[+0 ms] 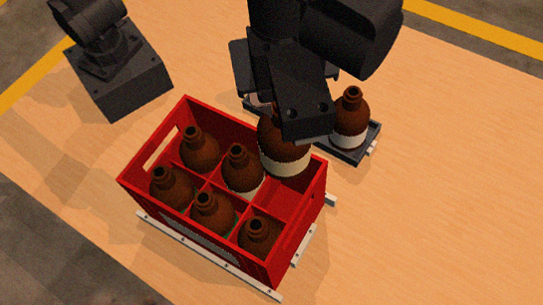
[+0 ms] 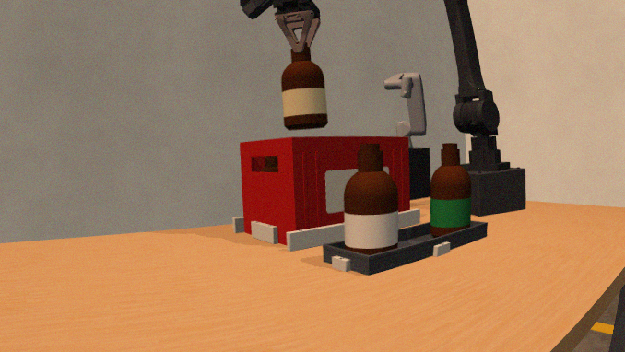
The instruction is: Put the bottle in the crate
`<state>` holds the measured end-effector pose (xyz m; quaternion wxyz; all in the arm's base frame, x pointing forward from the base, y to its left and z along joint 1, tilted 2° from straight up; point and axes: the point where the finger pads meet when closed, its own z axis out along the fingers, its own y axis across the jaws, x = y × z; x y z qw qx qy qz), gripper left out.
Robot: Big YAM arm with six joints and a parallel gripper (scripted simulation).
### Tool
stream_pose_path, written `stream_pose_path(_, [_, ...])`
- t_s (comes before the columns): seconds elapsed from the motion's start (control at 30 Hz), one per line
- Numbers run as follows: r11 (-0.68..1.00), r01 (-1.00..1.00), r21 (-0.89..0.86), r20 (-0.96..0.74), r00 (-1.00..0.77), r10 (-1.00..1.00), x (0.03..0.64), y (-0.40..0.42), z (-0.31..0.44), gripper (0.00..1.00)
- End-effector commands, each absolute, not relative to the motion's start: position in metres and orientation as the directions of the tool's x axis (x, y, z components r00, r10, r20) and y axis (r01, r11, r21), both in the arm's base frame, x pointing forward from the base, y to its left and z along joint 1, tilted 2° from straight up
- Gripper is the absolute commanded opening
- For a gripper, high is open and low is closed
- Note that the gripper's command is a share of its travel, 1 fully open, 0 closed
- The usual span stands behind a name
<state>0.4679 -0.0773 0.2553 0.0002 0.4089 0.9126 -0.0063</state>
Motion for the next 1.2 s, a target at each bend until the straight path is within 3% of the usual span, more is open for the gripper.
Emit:
stream_pose_path(0.0, [0.665, 0.745, 0.053, -0.082, -0.661, 0.746, 0.4869, -0.0886, 0.3008, 0.0])
stream_pose_path(1.17, [0.665, 0.745, 0.055, -0.085, -0.66, 0.746, 0.4896, -0.0971, 0.2987, 0.0])
